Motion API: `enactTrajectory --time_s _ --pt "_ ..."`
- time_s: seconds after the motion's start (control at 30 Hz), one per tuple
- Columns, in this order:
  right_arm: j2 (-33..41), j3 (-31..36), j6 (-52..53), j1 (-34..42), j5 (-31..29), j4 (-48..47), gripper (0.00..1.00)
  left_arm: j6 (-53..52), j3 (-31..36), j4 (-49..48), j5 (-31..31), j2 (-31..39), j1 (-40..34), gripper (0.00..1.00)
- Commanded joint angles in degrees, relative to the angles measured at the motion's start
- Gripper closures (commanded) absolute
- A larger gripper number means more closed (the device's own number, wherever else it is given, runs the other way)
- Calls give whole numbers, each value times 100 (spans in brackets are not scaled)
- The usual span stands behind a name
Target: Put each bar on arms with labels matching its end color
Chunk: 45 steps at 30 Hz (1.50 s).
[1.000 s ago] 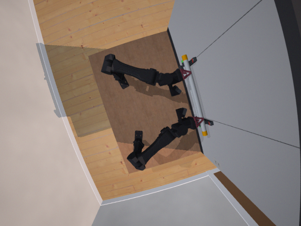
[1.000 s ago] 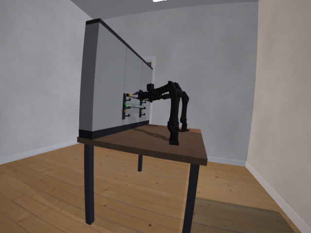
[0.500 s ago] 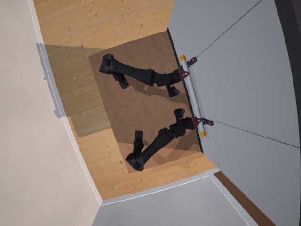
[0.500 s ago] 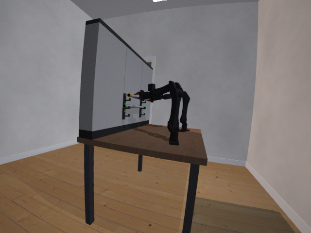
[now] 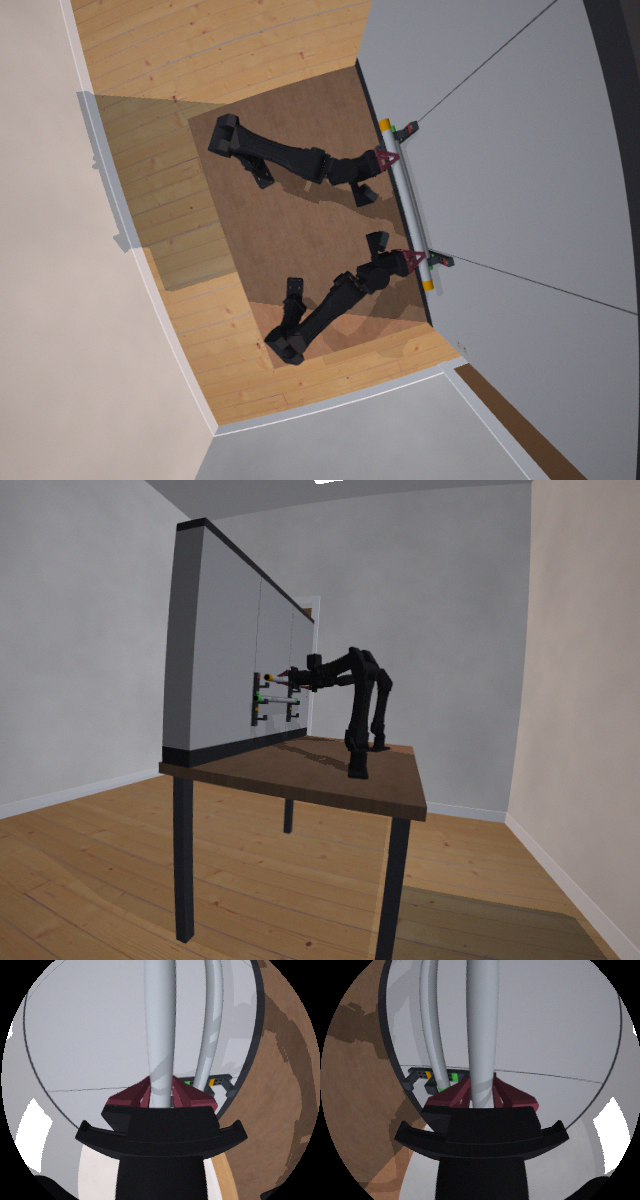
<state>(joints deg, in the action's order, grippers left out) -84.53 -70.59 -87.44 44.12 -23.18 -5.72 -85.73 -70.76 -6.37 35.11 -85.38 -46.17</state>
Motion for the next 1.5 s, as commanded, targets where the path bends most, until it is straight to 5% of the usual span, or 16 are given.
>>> enactTrajectory --time_s 0.0,1.47 --pt "259 25 -235 50 -76 -549 100 -374 48 -558 121 256 -58 100" --pt "133 1392 -233 50 -78 -2040 100 -376 1409 -2067 127 106 -68 100"
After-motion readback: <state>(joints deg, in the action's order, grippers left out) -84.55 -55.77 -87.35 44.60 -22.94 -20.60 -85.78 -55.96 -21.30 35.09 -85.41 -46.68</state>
